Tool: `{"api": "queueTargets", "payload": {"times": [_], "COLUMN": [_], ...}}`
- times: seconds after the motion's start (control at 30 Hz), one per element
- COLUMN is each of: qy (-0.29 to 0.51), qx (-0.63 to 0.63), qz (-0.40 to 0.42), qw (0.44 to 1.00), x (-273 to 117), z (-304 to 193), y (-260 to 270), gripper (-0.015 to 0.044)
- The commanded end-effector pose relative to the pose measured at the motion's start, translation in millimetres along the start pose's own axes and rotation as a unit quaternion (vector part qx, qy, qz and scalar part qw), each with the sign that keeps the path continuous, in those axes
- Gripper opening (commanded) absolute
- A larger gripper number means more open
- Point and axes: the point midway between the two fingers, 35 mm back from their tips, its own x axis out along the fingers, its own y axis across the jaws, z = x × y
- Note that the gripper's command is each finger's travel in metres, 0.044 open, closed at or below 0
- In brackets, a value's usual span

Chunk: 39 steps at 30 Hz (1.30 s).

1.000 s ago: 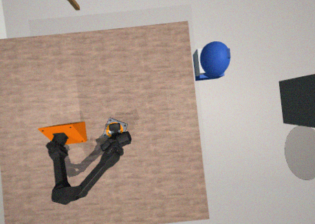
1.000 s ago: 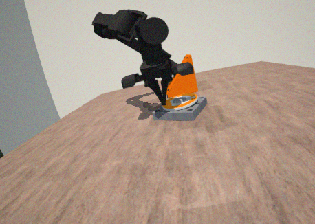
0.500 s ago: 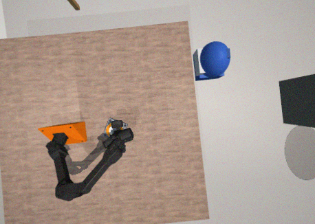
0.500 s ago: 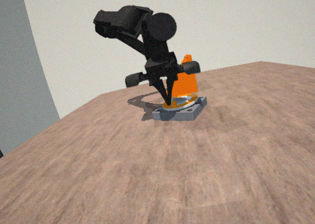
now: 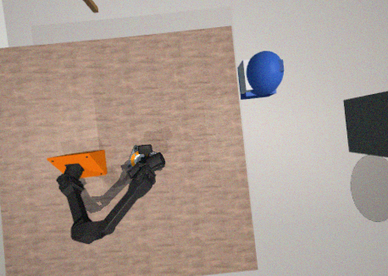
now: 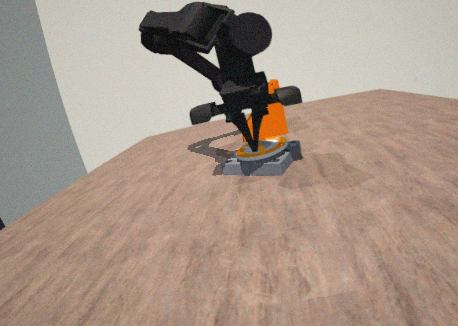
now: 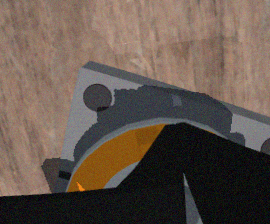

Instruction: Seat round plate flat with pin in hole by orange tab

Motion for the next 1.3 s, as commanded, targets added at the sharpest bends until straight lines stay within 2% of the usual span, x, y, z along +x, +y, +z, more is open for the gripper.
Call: {"api": "queueTargets", "payload": {"times": [0.0, 1.27], "qy": [0.002, 0.002], "qx": [0.001, 0.001], "qz": [0.003, 0.004], "qw": [1.0, 1.0], "x": [0.2, -4.6], "z": [0.7, -17.0], "y": [6.0, 47.1], "gripper": [0.0, 0.0]}}
